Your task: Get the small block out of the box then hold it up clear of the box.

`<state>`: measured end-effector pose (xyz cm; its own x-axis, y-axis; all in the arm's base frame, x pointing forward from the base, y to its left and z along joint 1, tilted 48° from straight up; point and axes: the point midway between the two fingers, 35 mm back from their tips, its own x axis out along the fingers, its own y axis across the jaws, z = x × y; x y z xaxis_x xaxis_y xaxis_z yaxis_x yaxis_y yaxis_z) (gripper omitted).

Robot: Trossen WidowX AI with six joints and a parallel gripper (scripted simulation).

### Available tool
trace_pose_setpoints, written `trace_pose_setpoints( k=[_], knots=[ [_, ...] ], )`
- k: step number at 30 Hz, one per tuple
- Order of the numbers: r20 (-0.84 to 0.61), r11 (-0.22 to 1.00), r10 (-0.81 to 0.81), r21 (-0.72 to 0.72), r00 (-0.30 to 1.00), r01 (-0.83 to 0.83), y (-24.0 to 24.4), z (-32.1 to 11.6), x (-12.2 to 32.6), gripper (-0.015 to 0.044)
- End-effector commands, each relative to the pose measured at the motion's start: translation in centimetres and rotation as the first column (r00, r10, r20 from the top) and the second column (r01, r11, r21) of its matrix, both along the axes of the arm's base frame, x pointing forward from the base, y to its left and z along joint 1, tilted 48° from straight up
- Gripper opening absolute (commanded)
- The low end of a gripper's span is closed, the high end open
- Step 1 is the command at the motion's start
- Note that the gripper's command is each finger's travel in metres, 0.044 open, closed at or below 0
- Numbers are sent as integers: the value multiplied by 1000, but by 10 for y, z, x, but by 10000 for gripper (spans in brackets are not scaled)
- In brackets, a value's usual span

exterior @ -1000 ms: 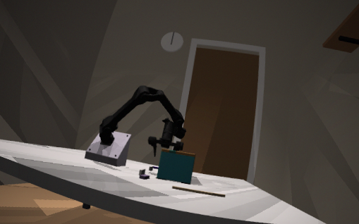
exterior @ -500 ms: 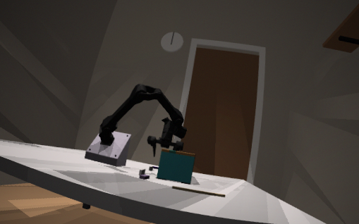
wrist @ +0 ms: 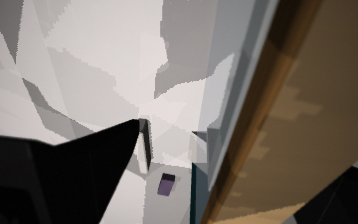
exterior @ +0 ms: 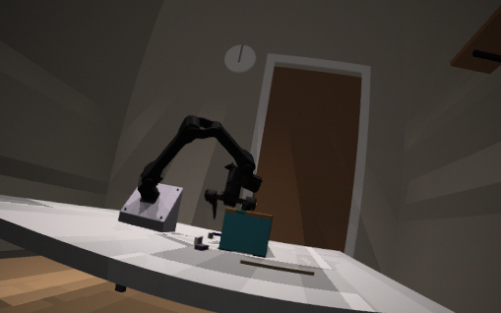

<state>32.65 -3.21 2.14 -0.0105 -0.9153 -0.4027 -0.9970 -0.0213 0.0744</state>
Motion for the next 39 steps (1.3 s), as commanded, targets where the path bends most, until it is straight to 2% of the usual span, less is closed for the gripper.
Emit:
trace_pose_setpoints(
  k=[1,39],
  knots=[
    [3,1000,6,-4,1000,-6,-5,8,1,400],
    [3,1000,6,-8,1000,-6,-50,56,7,400]
  ],
)
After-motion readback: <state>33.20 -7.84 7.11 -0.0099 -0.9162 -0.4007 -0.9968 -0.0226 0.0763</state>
